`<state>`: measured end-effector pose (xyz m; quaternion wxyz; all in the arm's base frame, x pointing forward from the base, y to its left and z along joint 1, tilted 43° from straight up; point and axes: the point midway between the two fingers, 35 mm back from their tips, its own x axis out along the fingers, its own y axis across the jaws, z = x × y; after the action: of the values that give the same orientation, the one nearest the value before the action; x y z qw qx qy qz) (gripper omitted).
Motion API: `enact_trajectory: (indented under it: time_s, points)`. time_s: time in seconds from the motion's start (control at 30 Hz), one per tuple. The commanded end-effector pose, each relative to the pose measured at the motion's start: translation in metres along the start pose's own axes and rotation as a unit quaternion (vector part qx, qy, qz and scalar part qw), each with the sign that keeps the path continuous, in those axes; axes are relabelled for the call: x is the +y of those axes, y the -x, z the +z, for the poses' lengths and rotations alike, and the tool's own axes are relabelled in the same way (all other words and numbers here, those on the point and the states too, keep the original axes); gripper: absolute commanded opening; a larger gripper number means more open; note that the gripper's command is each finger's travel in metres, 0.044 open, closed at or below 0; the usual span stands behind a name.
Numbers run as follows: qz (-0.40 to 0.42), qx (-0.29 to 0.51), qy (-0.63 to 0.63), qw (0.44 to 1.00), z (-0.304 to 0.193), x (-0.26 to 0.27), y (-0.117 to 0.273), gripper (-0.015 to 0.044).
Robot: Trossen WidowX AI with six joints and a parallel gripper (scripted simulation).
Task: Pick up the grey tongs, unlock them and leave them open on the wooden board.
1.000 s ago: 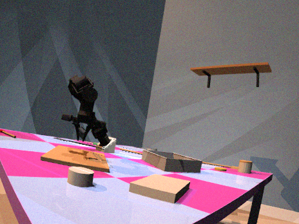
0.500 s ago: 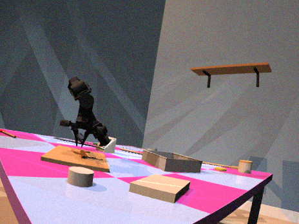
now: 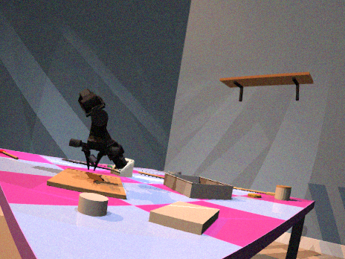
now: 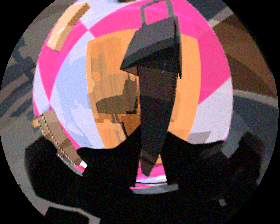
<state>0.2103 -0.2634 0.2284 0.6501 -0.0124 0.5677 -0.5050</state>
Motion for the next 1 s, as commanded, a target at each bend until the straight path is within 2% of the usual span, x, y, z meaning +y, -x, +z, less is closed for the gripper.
enact_trajectory:
  time_s: [0.0, 0.33, 0.37, 0.57, 0.97]
  points:
    - [0.000, 0.000, 0.000, 1.000, 0.000, 0.000, 0.000, 0.0165]
    - [0.000, 0.000, 0.000, 1.000, 0.000, 0.000, 0.000, 0.0427]
    - [0.000, 0.000, 0.000, 1.000, 0.000, 0.000, 0.000, 0.0440]
    - [0.008, -0.002, 0.001, 1.000, 0.005, 0.022, 0.013, 0.0440]
    - [0.018, -0.027, 0.019, 0.999, -0.005, 0.150, 0.109, 0.0440]
